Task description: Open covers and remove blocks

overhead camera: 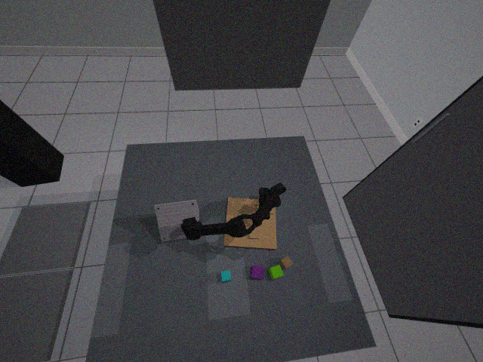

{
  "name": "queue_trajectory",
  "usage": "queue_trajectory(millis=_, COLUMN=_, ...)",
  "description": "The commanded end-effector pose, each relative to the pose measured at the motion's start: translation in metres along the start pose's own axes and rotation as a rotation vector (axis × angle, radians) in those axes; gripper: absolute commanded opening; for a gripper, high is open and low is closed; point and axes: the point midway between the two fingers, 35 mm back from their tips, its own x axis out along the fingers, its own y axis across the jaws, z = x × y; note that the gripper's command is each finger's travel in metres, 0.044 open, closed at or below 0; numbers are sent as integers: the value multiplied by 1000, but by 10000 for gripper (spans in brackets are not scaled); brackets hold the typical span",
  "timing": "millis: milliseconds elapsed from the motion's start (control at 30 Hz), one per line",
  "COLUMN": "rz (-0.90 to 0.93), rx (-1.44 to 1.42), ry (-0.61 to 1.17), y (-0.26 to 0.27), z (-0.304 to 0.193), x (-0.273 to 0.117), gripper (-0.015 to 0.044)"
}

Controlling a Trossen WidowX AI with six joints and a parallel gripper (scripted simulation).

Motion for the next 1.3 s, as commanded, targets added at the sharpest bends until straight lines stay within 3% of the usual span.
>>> queue_trajectory(millis=0, rz=-9, rx=-6, ry=1, y=-1, z=4, x=2, gripper=0)
queue_trajectory(millis=1267, rz=-7, rx=-5, ry=1, y=-1, z=17, x=-36, gripper=0)
